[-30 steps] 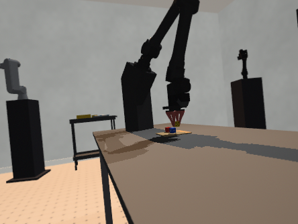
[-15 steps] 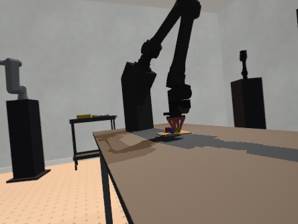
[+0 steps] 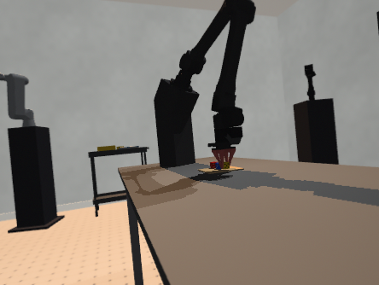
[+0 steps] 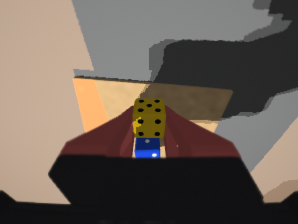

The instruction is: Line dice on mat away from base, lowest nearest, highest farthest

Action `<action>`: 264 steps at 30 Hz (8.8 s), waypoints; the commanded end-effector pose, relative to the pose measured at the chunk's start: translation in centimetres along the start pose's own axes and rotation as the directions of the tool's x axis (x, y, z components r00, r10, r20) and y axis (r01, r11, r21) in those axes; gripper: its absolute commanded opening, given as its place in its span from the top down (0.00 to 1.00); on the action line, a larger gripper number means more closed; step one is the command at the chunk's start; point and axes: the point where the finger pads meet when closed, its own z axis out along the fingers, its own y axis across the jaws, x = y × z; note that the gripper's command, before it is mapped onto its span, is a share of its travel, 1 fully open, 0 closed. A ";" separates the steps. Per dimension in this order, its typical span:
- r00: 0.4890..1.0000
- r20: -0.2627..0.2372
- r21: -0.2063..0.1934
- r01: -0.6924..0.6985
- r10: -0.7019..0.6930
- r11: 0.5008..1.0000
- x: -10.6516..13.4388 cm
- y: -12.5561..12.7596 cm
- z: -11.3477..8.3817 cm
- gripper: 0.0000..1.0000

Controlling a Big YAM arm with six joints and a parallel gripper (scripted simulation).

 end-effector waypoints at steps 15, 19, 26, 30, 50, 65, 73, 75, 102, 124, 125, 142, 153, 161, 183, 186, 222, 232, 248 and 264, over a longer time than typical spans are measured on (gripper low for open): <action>1.000 0.025 -0.004 0.003 -0.002 1.000 -1.1 0.6 -0.5 0.80; 1.000 0.025 -0.004 0.003 -0.002 1.000 -1.1 0.6 -0.5 0.80; 1.000 0.024 -0.004 0.006 -0.006 1.000 -1.3 0.8 -0.5 0.80; 1.000 0.021 -0.005 0.008 -0.008 1.000 -1.4 0.9 -0.5 0.80; 1.000 0.019 -0.005 0.010 -0.010 1.000 -1.2 0.9 -0.6 0.80; 1.000 0.020 -0.006 0.013 -0.013 1.000 -1.2 1.0 -0.6 0.80; 1.000 0.021 -0.006 0.014 -0.014 1.000 -1.2 1.1 -0.6 0.80; 1.000 0.021 -0.006 0.015 -0.014 1.000 -1.2 1.1 -0.6 0.80; 1.000 0.022 -0.006 0.016 -0.016 1.000 -1.2 1.1 -0.6 0.80; 1.000 0.024 -0.006 0.018 -0.017 1.000 -1.1 1.1 -0.7 0.80; 1.000 0.024 -0.006 0.018 -0.017 1.000 -1.1 1.1 -0.7 0.80; 1.000 0.011 -0.004 0.012 -0.012 1.000 -0.4 0.8 0.4 0.80; 1.000 0.008 -0.004 0.008 -0.008 1.000 -0.3 0.8 0.6 0.80; 1.000 0.011 -0.005 0.008 -0.008 1.000 -0.4 0.8 0.6 0.80; 1.000 0.011 -0.005 0.008 -0.008 1.000 -0.4 0.8 0.6 0.80; 1.000 0.011 -0.005 0.008 -0.008 1.000 -0.4 0.8 0.6 0.80; 1.000 0.013 -0.001 0.009 -0.009 1.000 -0.8 0.6 -1.2 0.61; 1.000 0.020 0.005 0.004 -0.005 1.000 -1.0 -0.3 -6.0 0.61; 1.000 -0.006 0.007 0.001 -0.001 1.000 0.2 -0.5 -8.5 0.61; 1.000 0.006 0.006 0.002 -0.002 1.000 -0.3 -0.3 -8.9 0.00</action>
